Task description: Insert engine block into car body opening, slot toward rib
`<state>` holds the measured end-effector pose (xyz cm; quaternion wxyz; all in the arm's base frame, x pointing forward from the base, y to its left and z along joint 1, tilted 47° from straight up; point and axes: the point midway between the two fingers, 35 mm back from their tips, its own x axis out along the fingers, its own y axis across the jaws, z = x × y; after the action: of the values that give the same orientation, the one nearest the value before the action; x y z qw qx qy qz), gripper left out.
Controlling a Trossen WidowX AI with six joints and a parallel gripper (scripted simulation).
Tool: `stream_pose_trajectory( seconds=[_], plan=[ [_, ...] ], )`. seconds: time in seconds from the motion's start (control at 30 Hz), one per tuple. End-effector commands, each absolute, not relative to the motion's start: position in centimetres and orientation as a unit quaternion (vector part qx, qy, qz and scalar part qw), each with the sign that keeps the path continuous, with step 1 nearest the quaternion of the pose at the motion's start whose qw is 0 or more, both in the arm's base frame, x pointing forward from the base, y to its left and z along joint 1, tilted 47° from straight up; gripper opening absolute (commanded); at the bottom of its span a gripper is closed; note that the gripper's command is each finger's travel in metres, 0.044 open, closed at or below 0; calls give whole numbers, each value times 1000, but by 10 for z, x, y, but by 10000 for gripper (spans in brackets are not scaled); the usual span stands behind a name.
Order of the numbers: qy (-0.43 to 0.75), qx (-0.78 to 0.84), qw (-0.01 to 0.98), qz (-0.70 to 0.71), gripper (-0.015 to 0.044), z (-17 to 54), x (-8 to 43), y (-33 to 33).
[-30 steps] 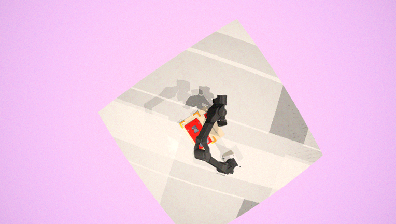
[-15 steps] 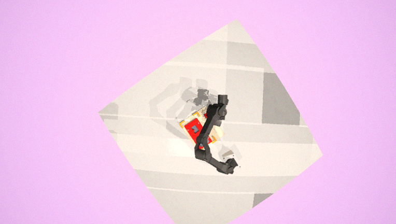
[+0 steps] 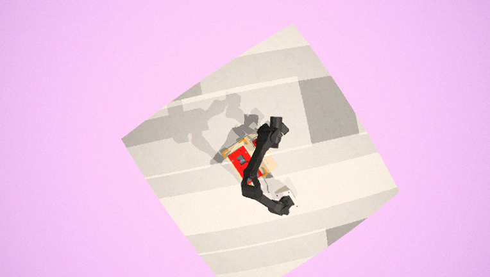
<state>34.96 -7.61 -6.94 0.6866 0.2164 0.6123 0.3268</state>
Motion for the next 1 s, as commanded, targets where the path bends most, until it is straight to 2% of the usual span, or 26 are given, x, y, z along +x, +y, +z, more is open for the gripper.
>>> stream_pose_trajectory(
  seconds=[0.0, 0.97],
  plan=[
    [635, 268, 670, 275, 0, -66, 352, -82],
    [690, 558, 456, -65, 0, -52, 351, -96]
  ],
)
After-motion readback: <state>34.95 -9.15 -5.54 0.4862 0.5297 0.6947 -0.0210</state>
